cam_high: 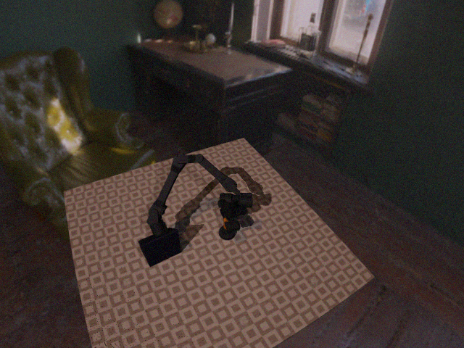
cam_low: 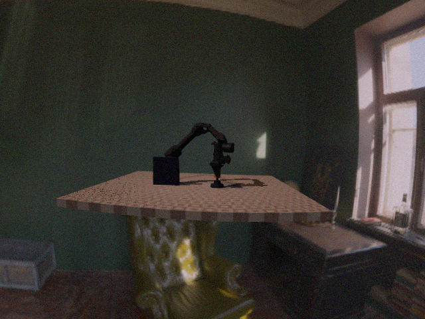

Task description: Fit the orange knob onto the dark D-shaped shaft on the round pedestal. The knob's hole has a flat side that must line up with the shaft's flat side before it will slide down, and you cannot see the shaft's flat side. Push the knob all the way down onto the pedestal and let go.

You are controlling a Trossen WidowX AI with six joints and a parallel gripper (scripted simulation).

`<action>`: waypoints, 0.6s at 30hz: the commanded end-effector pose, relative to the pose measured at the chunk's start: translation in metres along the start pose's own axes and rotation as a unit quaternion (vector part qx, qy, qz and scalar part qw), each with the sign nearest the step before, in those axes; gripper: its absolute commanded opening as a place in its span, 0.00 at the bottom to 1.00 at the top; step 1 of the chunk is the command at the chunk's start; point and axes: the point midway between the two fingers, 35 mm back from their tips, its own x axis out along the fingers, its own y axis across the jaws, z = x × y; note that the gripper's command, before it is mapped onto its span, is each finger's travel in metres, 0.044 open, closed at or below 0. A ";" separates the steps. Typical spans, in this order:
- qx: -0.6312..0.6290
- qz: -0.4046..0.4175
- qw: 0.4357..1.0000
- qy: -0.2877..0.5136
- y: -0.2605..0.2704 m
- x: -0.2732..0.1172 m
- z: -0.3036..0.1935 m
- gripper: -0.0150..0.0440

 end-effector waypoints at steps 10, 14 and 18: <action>0.004 -0.002 1.000 -0.002 0.000 0.003 0.001 0.25; 0.004 -0.002 1.000 -0.002 0.000 0.002 0.001 0.25; 0.004 -0.002 1.000 -0.002 0.000 -0.001 -0.001 0.25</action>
